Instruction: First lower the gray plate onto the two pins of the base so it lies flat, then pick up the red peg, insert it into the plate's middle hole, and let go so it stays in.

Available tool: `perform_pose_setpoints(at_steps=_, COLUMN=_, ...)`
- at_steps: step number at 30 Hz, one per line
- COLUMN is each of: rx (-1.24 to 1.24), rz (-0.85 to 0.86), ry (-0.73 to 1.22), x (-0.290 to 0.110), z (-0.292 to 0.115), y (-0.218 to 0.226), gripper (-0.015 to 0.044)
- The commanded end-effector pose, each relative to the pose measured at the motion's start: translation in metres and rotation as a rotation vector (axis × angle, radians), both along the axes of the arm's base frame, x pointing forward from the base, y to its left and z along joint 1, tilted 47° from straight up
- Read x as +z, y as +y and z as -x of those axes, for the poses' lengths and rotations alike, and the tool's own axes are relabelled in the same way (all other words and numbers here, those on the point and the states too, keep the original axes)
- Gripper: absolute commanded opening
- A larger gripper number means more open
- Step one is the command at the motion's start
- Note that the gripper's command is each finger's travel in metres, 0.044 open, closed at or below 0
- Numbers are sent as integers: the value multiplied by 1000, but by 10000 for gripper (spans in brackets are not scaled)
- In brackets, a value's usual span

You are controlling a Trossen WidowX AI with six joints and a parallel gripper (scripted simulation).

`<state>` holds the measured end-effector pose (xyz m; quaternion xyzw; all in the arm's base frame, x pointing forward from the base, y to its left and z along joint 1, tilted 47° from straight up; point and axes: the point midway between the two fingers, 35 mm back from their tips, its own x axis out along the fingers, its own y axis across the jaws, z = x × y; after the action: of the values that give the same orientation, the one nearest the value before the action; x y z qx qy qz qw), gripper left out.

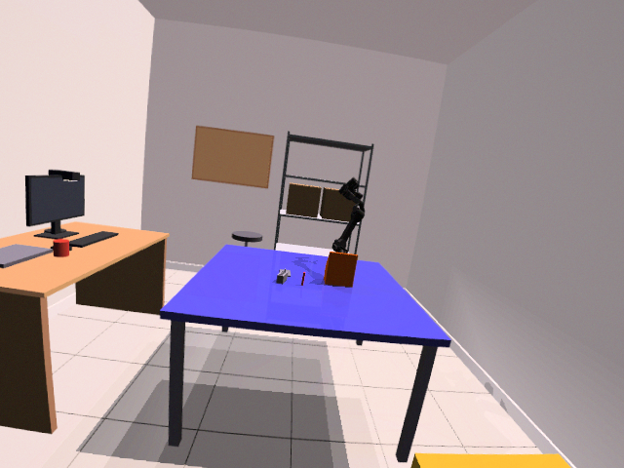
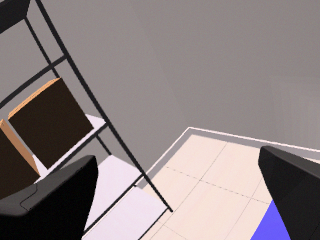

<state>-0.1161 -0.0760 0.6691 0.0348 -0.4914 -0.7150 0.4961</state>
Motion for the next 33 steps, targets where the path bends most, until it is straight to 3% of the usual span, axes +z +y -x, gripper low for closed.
perform_pose_setpoints(at_steps=1, rx=0, rz=0, ry=0, x=0, z=0, y=0, gripper=426)
perform_pose_setpoints(at_steps=5, rx=61, rz=4, ry=50, x=2, z=-22, y=-16, gripper=440)
perform_pose_setpoints(at_steps=11, rx=167, rz=-120, ry=261, x=-4, z=-102, y=-70, gripper=440)
perform_pose_setpoints(at_steps=14, rx=250, rz=-98, ry=283, x=-7, z=-123, y=-76, gripper=440)
perform_pose_setpoints(at_steps=21, rx=379, rz=-215, ry=539, x=-36, z=-224, y=-110, gripper=440)
perform_pose_setpoints(at_steps=31, rx=545, rz=-337, ry=903, x=-100, z=-354, y=-114, gripper=440)
perform_pose_setpoints(at_steps=33, rx=553, rz=-325, ry=946, x=-103, z=-360, y=-111, gripper=440)
